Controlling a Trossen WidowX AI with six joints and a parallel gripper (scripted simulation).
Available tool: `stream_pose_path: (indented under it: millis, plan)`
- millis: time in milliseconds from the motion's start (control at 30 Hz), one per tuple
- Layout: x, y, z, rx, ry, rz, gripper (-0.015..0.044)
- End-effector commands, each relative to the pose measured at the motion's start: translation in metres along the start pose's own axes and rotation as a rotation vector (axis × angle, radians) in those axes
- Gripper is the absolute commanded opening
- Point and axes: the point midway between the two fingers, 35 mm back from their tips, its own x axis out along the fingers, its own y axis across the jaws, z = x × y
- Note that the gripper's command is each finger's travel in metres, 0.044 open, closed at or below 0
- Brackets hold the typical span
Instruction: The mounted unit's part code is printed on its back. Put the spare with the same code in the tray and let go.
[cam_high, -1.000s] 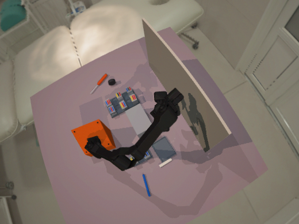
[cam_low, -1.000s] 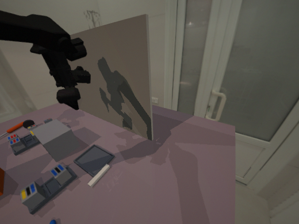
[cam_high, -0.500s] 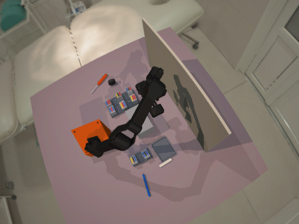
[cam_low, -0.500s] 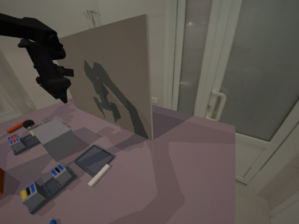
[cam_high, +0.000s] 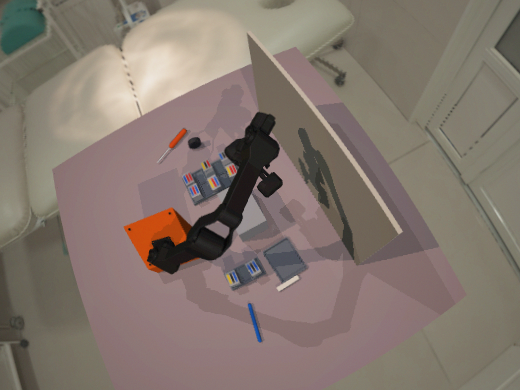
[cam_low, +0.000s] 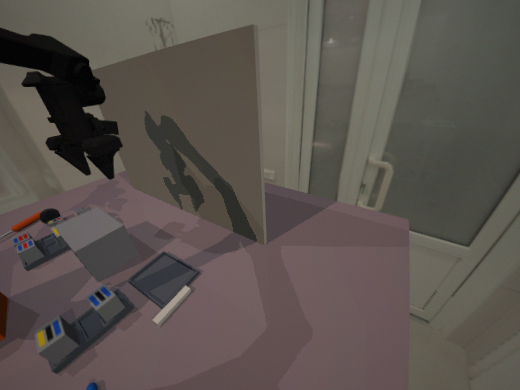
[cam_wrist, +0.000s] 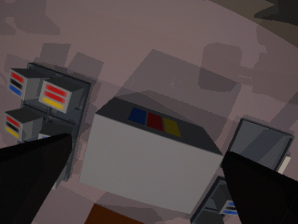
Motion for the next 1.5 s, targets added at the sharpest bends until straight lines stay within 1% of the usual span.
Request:
stream_pose_path:
  millis: [0,200,367,700,767,867,900,1233,1467]
  plan:
    - [0.014,0.062,-0.024,-0.447,0.002,0.002,0.044]
    - [0.037,0.118,-0.061,-0.973,0.003,0.004,0.044]
    - [0.055,0.148,-0.092,-1.338,0.01,0.003,0.044]
    - [0.056,0.149,-0.094,-1.356,0.011,0.002,0.044]
    - [0.065,0.148,-0.092,-1.356,0.011,0.002,0.0387]
    - [0.091,0.146,-0.089,-1.355,0.011,0.001,0.0309]
    - [0.095,0.146,-0.088,-1.355,0.012,0.001,0.03]
    - [0.098,0.146,-0.088,-1.355,0.012,0.001,0.03]
    - [0.107,0.146,-0.087,-1.355,0.011,0.001,0.03]
